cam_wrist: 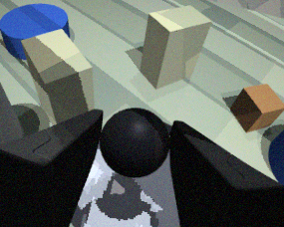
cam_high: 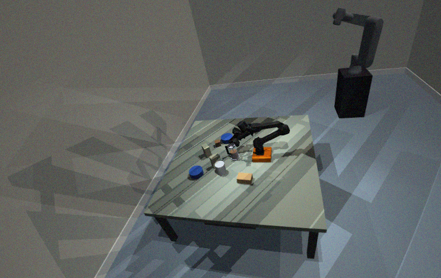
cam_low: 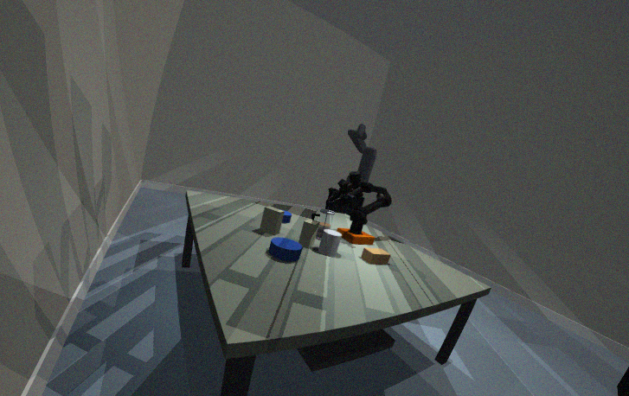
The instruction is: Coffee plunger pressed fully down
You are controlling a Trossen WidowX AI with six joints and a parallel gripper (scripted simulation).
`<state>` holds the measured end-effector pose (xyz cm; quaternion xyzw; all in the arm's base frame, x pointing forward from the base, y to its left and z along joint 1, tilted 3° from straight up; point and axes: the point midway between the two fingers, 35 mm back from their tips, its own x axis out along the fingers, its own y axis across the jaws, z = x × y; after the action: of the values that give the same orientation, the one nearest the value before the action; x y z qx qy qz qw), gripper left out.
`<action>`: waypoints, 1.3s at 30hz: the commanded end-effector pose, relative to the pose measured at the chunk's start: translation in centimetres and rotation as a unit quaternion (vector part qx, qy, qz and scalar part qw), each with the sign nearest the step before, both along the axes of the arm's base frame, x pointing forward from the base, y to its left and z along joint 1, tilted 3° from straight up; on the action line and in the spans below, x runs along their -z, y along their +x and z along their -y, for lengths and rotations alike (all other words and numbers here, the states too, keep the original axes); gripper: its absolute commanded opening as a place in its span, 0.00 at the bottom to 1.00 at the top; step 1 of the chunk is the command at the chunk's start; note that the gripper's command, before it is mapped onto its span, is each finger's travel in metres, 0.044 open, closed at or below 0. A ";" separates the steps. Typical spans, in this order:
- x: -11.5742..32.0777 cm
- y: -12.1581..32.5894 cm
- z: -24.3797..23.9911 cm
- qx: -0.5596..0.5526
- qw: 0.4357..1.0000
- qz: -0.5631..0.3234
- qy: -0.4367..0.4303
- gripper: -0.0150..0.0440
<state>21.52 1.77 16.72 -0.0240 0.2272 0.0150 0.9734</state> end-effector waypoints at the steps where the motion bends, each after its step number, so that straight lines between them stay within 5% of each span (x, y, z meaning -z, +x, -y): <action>1: 1.4 0.1 0.1 -0.001 1.000 -0.020 -0.008 0.47; 39: 1.1 0.7 0.0 -0.001 1.000 -0.020 -0.008 0.47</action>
<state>22.27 1.82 16.37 -0.0260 0.2348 0.0144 0.9716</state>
